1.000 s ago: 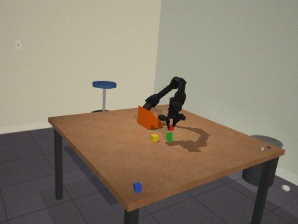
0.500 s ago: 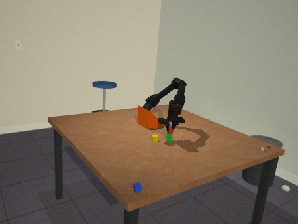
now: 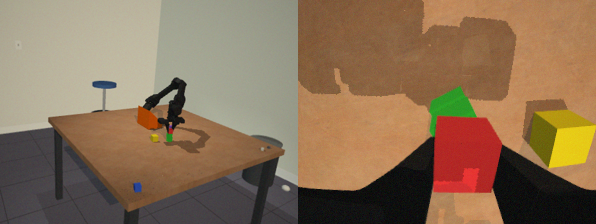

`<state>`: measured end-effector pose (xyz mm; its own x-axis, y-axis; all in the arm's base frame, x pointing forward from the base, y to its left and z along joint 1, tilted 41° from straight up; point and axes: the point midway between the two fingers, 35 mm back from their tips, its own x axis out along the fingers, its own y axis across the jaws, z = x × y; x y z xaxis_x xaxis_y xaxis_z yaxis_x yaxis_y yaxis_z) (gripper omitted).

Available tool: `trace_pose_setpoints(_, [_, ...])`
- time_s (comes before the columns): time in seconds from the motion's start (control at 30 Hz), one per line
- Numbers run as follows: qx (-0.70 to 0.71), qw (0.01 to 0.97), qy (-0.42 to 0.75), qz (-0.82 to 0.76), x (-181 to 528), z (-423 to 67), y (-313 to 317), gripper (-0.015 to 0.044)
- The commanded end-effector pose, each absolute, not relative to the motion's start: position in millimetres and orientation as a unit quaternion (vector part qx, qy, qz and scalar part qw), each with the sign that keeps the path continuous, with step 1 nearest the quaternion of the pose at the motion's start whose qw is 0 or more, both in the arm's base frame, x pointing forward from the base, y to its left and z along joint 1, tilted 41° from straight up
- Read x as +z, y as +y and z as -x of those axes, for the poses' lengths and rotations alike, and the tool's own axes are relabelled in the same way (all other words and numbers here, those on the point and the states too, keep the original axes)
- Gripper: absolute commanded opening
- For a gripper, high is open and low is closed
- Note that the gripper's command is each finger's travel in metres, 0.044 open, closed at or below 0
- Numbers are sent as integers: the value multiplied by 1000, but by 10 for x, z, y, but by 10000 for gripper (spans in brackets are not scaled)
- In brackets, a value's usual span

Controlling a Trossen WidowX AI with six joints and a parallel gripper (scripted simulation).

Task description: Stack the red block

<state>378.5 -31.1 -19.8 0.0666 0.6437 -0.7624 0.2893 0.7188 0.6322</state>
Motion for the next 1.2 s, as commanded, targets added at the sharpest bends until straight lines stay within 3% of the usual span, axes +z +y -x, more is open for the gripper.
trace_pose_setpoints(0.0, [138,641,668,-352,-178,-3783,-327,0])
trace_pose_setpoints(0.03, [138,641,668,-352,-158,-3781,-346,0])
trace_pose_setpoints(0.6, [137,641,670,-350,-195,-3779,-314,440])
trace_pose_setpoints(1.17, [137,641,670,-350,-195,-3779,-314,440])
